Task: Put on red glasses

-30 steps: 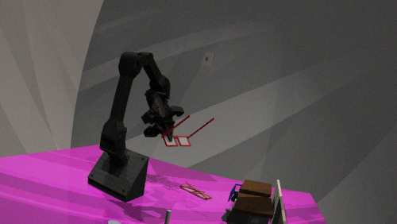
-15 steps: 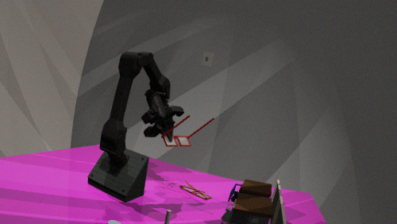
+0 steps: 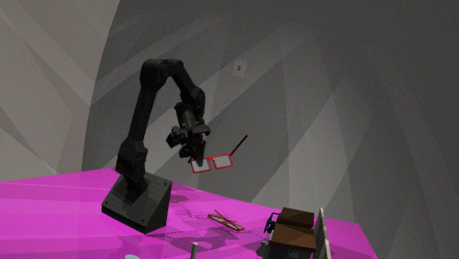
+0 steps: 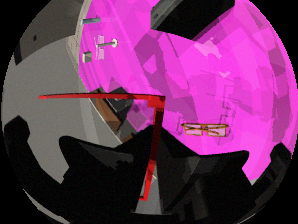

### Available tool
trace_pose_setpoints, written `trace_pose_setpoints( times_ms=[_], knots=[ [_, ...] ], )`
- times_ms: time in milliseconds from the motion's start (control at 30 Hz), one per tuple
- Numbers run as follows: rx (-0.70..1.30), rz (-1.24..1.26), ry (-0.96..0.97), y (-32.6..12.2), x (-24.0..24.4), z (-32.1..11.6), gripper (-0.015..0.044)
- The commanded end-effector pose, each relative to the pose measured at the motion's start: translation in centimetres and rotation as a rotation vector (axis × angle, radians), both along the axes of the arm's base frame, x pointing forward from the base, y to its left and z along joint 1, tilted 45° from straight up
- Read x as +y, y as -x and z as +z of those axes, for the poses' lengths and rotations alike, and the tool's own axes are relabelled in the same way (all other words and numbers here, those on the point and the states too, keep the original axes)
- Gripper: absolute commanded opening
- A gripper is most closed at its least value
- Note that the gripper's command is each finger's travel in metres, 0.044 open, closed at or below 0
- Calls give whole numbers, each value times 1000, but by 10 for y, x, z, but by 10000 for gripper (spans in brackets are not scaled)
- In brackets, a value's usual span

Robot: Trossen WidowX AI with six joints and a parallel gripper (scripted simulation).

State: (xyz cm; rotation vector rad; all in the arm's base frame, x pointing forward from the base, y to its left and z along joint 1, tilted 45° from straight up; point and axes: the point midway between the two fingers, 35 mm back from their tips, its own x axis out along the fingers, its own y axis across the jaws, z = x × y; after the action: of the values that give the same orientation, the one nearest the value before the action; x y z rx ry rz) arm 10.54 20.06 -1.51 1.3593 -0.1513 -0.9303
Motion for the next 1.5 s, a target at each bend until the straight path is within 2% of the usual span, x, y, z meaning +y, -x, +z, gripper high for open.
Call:
trace_pose_setpoints(
  times_ms=[0,767,1467],
  knots=[
    [-82,-83,-103,-6,-2,3,0],
    [-664,-644,-677,-47,-21,18,0],
    [-1300,-1151,-1101,-80,-48,33,0]
  ],
)
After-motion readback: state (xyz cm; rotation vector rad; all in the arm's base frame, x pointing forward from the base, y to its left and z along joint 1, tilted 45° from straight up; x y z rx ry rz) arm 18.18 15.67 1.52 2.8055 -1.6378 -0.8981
